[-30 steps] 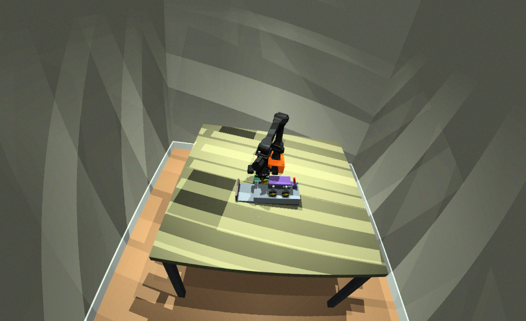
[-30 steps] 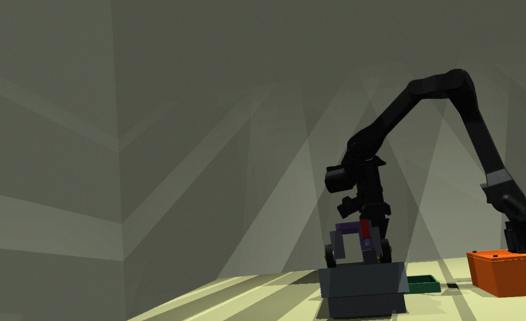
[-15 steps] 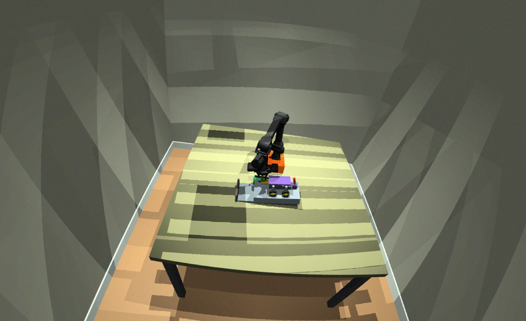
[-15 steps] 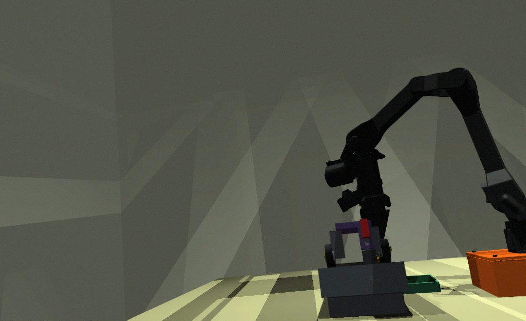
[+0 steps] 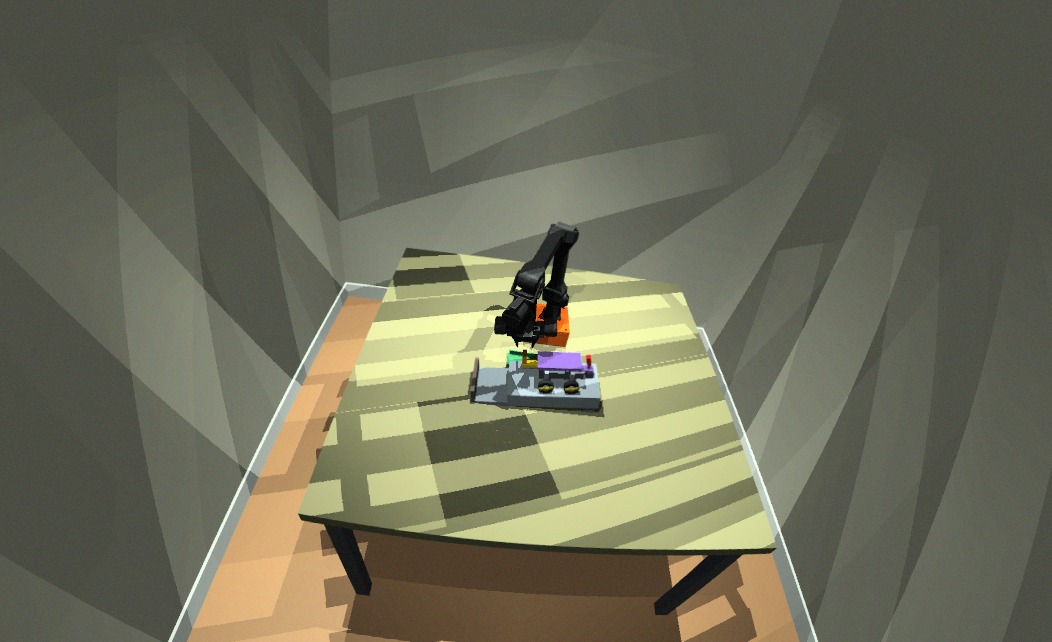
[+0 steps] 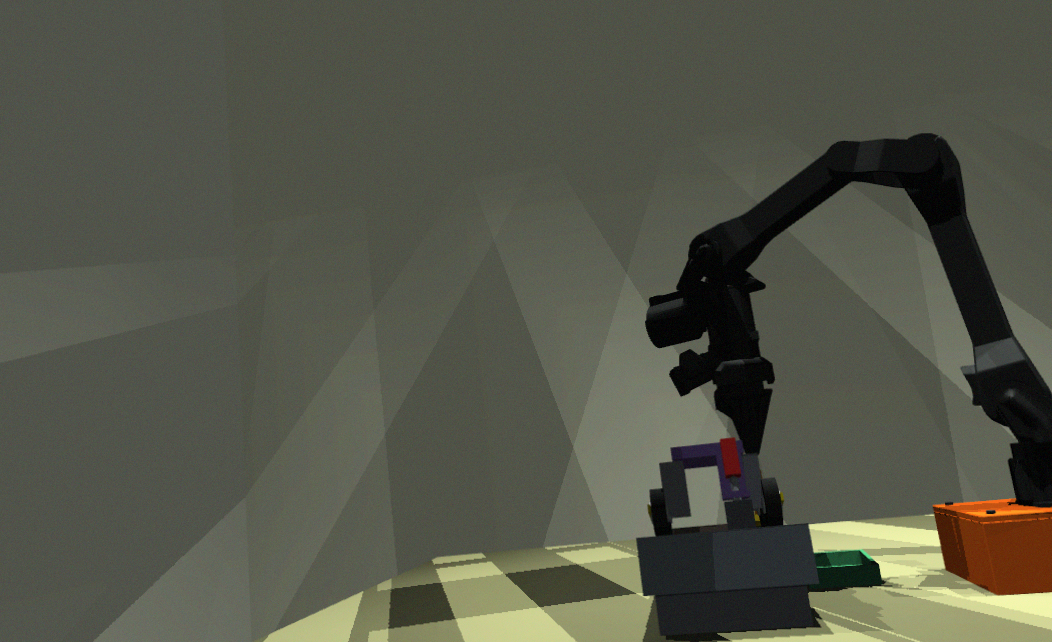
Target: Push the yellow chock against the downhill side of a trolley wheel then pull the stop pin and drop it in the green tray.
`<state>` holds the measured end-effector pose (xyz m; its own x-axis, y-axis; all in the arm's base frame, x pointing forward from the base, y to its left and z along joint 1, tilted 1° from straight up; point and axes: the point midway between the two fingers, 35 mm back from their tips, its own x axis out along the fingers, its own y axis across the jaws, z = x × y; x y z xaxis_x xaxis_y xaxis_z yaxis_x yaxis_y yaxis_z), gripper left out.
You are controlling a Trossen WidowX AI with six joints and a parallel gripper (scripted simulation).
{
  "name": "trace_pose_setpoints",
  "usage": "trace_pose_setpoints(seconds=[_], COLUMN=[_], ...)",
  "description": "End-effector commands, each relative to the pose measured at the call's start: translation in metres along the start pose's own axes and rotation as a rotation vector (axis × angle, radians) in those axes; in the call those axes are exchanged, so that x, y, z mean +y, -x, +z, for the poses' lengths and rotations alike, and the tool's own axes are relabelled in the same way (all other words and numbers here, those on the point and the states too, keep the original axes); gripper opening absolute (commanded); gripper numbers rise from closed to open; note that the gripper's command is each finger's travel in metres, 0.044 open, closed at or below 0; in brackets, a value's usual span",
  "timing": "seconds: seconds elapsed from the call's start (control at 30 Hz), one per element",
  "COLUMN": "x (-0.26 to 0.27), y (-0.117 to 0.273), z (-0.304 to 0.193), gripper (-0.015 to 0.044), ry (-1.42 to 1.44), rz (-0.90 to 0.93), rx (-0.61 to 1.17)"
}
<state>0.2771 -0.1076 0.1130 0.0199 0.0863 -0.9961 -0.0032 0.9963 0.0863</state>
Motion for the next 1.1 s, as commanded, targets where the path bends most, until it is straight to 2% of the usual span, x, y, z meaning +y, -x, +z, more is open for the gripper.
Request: trace_pose_setpoints(seconds=[0.0,0.03,0.17,0.47,1.07], x=[0.0,0.0,0.004,0.039,0.122], y=[-0.001,-0.001,0.009,0.023,0.028], z=[0.0,0.0,0.007,0.025,0.039], gripper=[0.0269,0.0295,0.019,0.019,0.019], ry=[0.0,0.0,-0.072,-0.404,-1.064], rz=[0.001,0.001,-0.017,0.021,0.142], rx=[0.002,0.002,-0.037,-0.085,0.009])
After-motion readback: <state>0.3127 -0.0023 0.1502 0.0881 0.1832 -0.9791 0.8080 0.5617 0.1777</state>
